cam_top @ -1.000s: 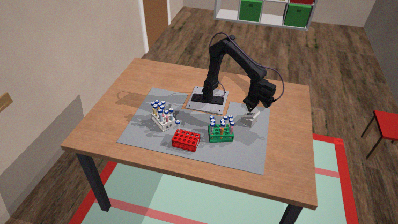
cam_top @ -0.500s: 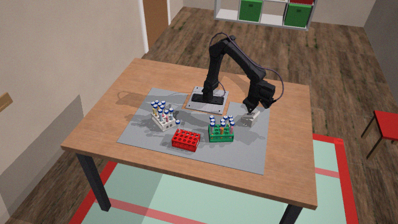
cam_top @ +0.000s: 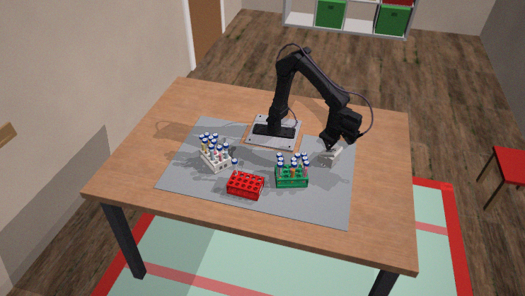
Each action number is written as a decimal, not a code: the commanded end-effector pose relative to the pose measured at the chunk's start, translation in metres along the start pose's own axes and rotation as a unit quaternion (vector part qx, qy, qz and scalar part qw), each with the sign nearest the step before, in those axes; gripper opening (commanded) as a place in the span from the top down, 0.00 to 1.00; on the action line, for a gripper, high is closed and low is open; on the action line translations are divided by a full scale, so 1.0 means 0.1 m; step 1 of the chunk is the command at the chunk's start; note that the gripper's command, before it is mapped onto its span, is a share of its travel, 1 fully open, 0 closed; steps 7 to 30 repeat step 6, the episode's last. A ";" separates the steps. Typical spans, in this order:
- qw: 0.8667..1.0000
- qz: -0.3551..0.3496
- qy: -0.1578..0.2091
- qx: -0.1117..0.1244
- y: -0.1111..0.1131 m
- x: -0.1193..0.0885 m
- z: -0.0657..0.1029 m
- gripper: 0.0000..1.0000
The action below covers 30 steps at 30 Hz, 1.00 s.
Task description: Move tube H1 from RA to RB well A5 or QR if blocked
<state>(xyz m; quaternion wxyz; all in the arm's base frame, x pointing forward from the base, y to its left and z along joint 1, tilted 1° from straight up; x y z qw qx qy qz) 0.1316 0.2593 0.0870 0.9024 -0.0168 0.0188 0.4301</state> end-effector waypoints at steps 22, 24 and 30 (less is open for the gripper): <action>1.000 0.005 -0.009 0.001 0.06 0.06 -0.13 1.00; 1.000 0.005 -0.009 0.001 0.06 0.06 -0.13 1.00; 1.000 0.005 -0.009 0.001 0.06 0.06 -0.13 1.00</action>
Point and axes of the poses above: the point where the finger pads meet when closed, its own z axis back along the fingers, its own y axis across the jaws, x = y × z, the point moved 3 cm from there along z, back along the fingers, and after that the axes turned 11 degrees about -z, right-handed, at the moved point
